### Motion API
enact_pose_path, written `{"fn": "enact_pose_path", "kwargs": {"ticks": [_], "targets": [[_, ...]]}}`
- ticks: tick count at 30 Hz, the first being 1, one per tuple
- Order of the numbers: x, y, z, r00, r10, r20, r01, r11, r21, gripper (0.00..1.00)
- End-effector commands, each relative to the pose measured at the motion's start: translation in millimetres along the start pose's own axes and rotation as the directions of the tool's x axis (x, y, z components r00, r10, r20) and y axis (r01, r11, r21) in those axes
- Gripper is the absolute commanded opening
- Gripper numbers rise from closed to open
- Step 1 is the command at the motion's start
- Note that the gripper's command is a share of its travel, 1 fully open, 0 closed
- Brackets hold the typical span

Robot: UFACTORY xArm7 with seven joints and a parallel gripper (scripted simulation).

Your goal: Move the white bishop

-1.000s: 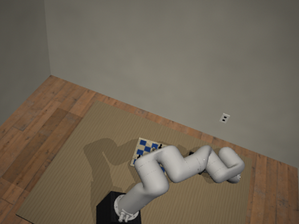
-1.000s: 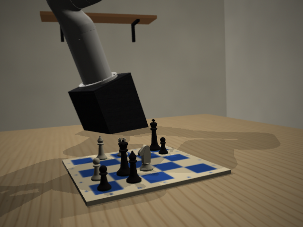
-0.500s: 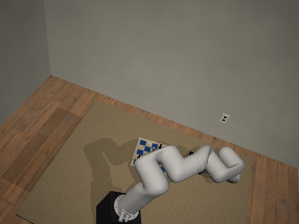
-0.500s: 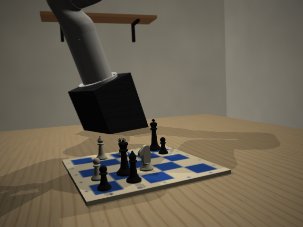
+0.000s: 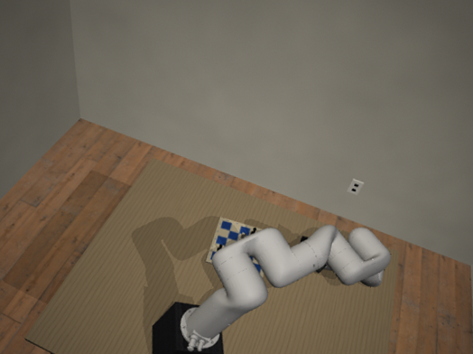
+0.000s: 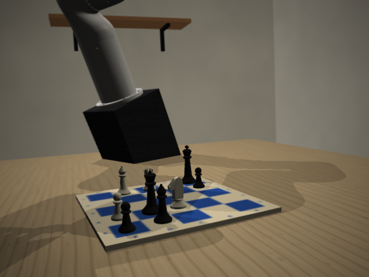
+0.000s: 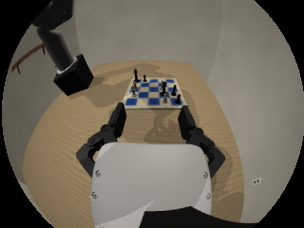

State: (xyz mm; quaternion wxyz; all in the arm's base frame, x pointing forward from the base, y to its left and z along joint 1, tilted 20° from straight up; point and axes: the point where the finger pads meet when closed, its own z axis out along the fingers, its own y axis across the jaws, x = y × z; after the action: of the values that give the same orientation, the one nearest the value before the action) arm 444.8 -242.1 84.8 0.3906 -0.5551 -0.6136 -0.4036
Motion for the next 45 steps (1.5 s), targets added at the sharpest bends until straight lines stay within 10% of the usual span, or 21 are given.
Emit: {"fn": "enact_pose_path", "kwargs": {"ticks": [1,16,34,45], "targets": [[33.5,-0.3,-3.3,1.000,-0.005,0.006,0.005,1.000,-0.002,1.00],[64.4,-1.8,-4.0,1.000,-0.002,0.014,0.001,1.000,0.005,1.00],[36.2,-48.9,47.5,0.894,0.029,0.447,-0.158,0.954,0.256,1.00],[36.2,-48.9,47.5,0.894,0.029,0.447,-0.158,0.954,0.256,1.00]]}}
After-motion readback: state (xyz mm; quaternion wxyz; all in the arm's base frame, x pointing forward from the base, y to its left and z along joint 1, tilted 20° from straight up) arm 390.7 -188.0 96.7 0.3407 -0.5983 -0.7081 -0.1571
